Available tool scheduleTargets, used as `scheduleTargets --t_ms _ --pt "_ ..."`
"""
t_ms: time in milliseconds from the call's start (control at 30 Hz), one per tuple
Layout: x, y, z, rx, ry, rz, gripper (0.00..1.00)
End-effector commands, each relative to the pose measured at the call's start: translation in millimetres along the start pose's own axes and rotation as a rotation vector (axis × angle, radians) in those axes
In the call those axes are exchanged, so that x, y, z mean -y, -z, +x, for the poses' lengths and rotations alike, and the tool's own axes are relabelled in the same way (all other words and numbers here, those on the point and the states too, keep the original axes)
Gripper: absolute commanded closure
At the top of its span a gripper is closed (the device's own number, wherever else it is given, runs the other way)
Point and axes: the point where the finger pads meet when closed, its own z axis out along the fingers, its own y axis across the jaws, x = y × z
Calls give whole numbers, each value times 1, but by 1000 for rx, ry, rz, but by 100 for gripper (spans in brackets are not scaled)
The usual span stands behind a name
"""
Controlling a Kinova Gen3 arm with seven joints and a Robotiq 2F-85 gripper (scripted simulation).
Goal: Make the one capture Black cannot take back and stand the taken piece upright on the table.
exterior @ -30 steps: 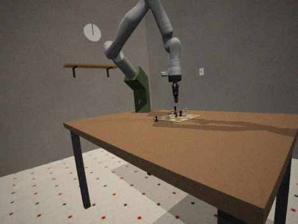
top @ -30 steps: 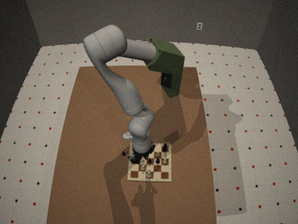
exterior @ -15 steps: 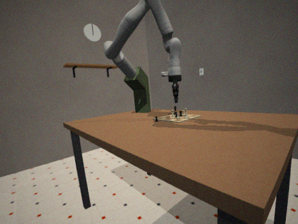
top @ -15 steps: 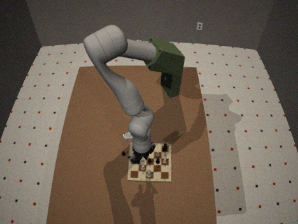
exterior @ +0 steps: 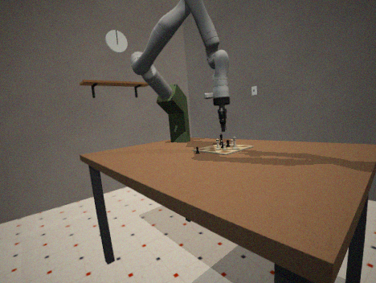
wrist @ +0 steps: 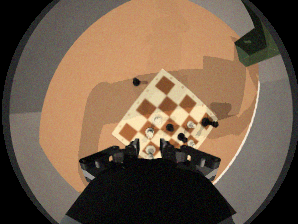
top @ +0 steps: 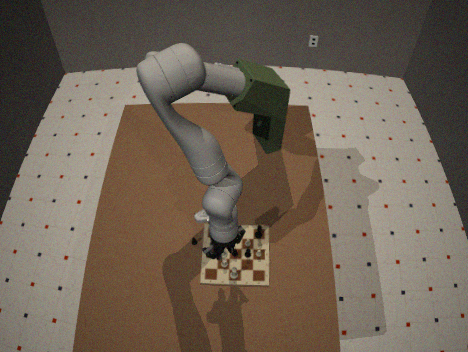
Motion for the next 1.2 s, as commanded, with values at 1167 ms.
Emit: scheduleTargets --t_ms 1167 --pt "-1 -41 0 -4 -6 -3 63"
